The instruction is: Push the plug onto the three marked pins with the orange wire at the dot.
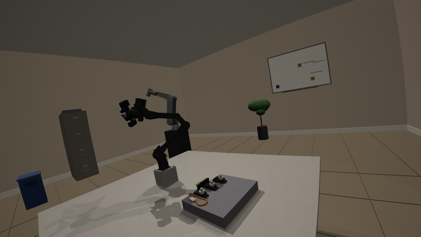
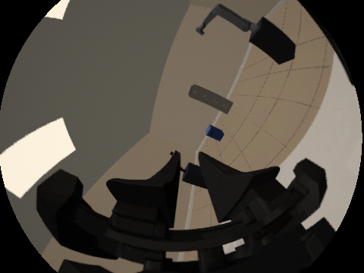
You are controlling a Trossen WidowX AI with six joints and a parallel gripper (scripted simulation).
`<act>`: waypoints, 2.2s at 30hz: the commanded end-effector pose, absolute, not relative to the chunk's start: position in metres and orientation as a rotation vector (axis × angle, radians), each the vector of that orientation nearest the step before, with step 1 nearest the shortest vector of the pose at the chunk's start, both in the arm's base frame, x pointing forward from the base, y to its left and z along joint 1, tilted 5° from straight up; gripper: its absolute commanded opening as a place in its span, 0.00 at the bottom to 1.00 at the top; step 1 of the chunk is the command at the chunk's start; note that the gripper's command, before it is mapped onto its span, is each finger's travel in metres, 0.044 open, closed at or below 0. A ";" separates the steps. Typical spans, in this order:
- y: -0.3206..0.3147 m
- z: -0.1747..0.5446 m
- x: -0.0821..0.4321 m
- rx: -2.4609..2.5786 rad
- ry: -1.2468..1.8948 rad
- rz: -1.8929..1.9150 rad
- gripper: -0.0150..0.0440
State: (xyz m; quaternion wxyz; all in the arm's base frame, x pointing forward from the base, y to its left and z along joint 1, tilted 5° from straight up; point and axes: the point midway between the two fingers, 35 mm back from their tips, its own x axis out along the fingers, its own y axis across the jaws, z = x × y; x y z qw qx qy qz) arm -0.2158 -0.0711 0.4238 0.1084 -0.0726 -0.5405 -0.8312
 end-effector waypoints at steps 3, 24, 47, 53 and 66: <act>-0.115 0.417 -0.206 -0.063 -1.430 -2.369 0.45; -0.236 0.400 -0.102 0.248 -0.935 -1.937 0.45; -0.268 0.379 0.077 0.307 -0.484 -1.341 0.45; -0.254 0.373 0.127 0.292 -0.393 -1.161 0.45; -0.195 0.359 0.222 0.217 -0.225 -0.769 0.45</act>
